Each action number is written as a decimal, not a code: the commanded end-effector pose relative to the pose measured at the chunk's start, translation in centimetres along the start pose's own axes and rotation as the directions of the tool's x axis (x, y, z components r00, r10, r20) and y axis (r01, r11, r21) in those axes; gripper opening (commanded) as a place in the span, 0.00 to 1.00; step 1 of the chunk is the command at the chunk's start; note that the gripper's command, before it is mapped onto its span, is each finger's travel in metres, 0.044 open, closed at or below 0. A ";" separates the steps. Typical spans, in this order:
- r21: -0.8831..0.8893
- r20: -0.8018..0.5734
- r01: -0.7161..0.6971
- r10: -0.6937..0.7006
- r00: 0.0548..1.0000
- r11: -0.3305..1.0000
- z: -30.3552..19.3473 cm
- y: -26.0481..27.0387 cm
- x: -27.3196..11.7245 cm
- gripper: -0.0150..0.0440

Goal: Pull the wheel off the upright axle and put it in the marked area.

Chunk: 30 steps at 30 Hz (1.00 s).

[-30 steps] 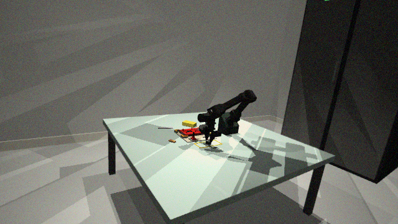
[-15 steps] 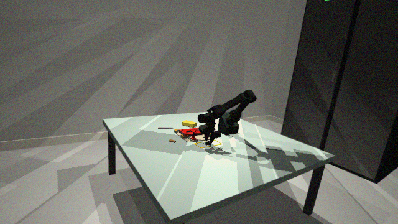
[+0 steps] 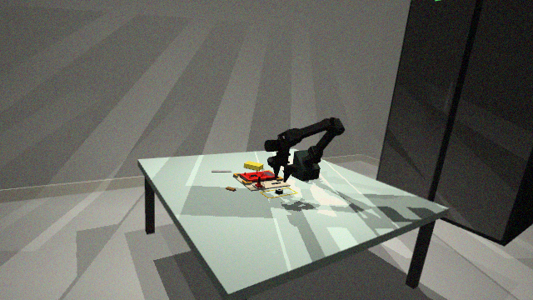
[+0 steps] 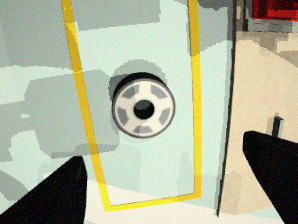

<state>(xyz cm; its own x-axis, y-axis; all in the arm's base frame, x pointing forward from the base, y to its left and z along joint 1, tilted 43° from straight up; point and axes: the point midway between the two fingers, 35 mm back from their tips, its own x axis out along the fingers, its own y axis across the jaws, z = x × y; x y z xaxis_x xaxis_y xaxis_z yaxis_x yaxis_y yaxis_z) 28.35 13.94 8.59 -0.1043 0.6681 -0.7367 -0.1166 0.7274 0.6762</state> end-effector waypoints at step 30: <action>0.007 -0.012 -0.001 0.001 1.000 1.000 -7.8 -3.4 -4.7 1.00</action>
<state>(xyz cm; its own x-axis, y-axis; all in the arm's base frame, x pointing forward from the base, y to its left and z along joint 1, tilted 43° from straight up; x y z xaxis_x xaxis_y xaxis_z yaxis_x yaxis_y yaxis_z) 21.64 7.16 9.73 -0.1131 0.6695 -0.7341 -0.1061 0.7265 0.6789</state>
